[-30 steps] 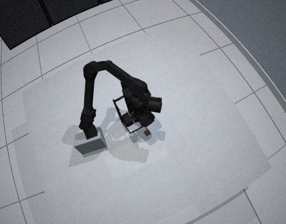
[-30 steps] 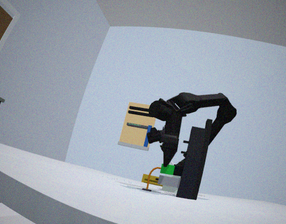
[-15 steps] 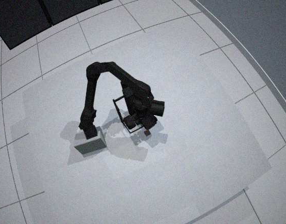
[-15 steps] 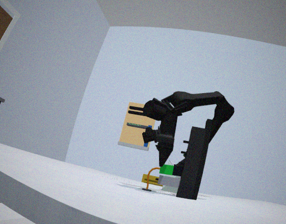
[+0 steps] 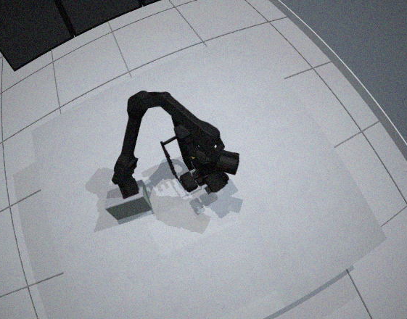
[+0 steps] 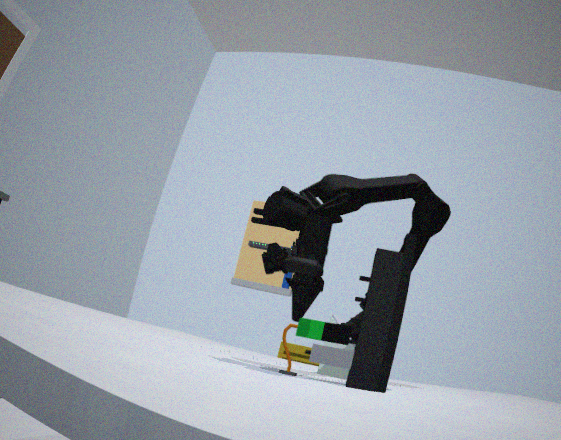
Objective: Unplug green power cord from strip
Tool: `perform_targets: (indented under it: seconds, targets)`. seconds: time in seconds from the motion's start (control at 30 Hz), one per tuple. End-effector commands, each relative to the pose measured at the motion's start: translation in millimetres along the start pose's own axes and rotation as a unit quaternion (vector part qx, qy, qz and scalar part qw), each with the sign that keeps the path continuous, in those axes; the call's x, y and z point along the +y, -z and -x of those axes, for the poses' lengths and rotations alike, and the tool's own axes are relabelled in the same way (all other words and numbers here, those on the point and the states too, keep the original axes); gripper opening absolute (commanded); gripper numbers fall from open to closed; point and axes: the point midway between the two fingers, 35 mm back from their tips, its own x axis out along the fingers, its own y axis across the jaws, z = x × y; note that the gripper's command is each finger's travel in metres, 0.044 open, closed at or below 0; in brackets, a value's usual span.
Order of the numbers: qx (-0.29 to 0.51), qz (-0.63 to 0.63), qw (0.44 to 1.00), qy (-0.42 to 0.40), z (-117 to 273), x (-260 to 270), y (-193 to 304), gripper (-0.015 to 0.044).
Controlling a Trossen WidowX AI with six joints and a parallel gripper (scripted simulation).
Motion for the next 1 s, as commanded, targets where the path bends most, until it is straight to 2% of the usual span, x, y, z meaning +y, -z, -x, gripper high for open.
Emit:
perform_targets:
  seconds: [0.0,0.43,0.57,0.7,0.97]
  targets:
    - [-0.005,-0.005,1.000,-0.008,7,-1,-15,0.0000]
    - [-0.004,-0.006,1.000,-0.008,1,-1,-4,0.0341]
    - [-0.005,-0.006,1.000,-0.008,6,0,-23,0.0440]
    - [-0.006,-0.005,1.000,-0.008,14,-2,-61,0.0440]
    - [-0.006,-0.005,1.000,-0.008,15,-2,-64,0.0440]
